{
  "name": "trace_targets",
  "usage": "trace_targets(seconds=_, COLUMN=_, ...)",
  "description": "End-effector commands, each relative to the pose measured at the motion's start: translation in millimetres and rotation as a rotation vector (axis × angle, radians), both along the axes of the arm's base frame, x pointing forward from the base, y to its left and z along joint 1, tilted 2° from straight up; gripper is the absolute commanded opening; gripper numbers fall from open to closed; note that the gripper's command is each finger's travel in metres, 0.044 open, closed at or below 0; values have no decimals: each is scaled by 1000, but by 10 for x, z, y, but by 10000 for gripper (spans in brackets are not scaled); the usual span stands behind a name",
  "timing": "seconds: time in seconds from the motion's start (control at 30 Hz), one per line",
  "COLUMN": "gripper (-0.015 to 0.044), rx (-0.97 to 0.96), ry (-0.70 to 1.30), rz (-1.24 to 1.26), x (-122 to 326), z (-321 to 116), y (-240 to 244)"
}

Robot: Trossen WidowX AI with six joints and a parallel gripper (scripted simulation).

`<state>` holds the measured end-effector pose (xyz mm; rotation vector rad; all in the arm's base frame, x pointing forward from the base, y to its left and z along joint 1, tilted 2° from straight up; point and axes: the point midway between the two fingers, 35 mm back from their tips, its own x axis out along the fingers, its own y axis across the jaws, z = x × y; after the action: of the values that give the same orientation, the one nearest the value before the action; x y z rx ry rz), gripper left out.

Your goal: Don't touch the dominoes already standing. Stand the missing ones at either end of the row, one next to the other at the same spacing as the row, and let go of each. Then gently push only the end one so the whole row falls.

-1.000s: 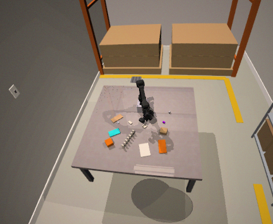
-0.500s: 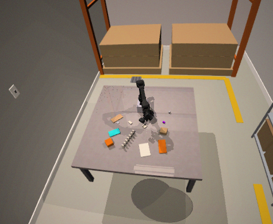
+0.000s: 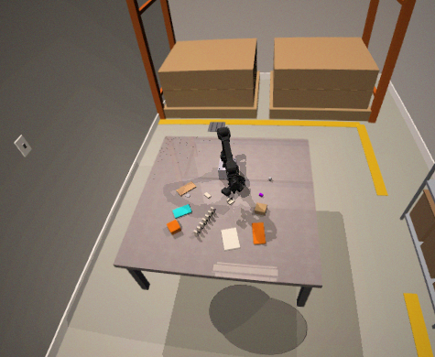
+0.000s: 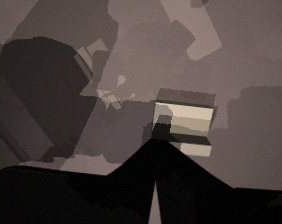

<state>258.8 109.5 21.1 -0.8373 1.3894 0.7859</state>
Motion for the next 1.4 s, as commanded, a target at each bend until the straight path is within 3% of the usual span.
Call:
trace_targets(seconds=0.0, gripper=0, rx=-5, ry=-3, rz=-6, x=4, z=-4, y=-6)
trace_targets(seconds=0.17, gripper=0, rx=-5, ry=-3, rz=-6, x=5, z=-31, y=-4)
trace_targets(seconds=0.4, gripper=0, rx=-5, ry=-1, rz=-6, x=-94, z=-814, y=12)
trace_targets(seconds=1.37, gripper=0, rx=-1, ry=-6, rz=-10, x=209, z=-690, y=-123)
